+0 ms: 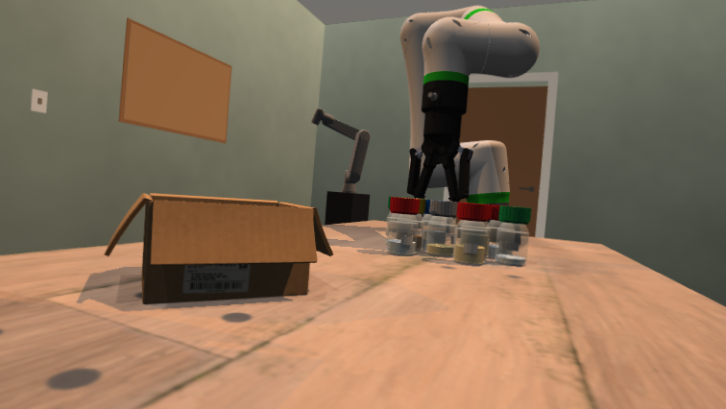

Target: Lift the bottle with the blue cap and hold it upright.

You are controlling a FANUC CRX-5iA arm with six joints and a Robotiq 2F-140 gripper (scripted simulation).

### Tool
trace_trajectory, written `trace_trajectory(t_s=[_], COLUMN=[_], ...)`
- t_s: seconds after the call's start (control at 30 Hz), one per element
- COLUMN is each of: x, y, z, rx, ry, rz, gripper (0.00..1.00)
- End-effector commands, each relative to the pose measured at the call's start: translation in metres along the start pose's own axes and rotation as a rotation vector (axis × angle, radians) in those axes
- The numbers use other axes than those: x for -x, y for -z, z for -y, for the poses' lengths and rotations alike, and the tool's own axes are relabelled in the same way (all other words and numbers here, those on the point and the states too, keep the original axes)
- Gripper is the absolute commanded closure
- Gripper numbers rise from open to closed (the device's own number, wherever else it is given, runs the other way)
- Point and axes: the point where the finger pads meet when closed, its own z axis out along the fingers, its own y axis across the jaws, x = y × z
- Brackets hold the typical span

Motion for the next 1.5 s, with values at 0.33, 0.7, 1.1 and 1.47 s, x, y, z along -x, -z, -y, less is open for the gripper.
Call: trace_trajectory(t_s=[0.33,0.7,1.1,1.47], x=[0.001,0.001,0.001,0.001], y=[0.023,0.023,0.023,0.023], z=[0.000,0.000,0.000,0.000], rx=[0.000,0.000,0.000,0.000], ry=[0.000,0.000,0.000,0.000], rz=[0.002,0.002,0.002,0.002], gripper=[0.49,0.90,0.90,0.90])
